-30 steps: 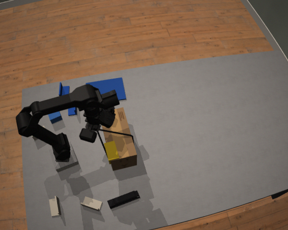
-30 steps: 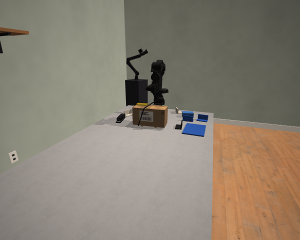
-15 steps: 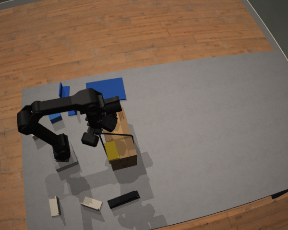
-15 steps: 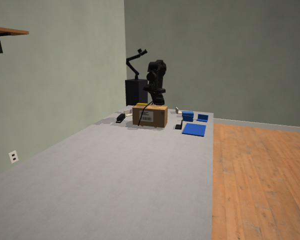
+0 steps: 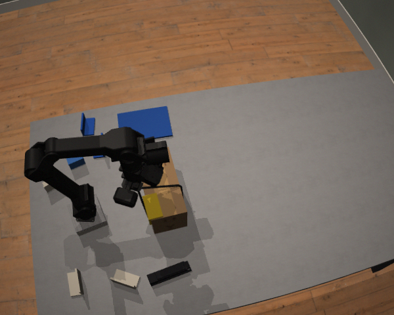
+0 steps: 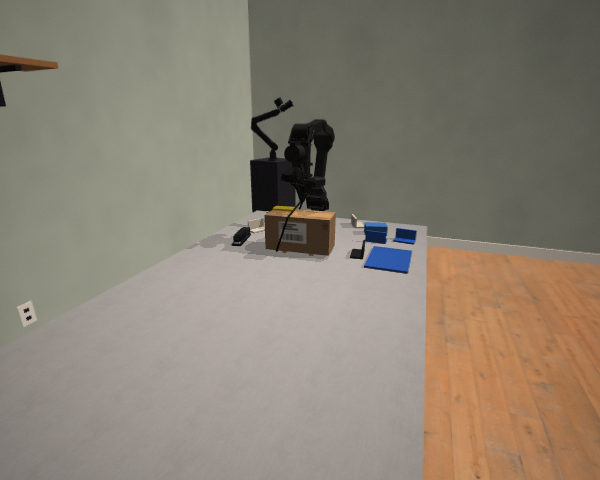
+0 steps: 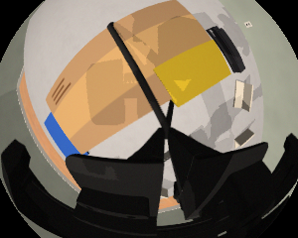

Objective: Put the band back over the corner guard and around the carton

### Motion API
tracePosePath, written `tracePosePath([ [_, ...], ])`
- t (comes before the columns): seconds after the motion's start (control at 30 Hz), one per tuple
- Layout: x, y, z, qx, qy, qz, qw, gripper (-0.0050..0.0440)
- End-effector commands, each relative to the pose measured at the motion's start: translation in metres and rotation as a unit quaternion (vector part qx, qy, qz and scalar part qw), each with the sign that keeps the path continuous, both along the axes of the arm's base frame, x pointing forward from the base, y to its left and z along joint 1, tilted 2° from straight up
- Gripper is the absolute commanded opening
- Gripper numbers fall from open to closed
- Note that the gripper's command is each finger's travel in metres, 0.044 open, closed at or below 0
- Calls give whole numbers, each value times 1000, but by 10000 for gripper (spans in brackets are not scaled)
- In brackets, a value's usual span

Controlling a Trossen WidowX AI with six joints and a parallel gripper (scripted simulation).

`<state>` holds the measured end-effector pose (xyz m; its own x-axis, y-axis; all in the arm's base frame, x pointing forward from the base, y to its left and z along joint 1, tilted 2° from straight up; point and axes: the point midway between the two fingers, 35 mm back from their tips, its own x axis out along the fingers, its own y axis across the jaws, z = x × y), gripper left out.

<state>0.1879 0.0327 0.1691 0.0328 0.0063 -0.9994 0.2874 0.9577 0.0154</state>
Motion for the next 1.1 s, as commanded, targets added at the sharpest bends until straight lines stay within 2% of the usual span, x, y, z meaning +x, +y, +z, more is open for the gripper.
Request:
tracePosePath([
  [0.0,0,-3,0,2,5,1,1000,0],
  [1.07,9,-46,-1,2,5,1,1000,0],
])
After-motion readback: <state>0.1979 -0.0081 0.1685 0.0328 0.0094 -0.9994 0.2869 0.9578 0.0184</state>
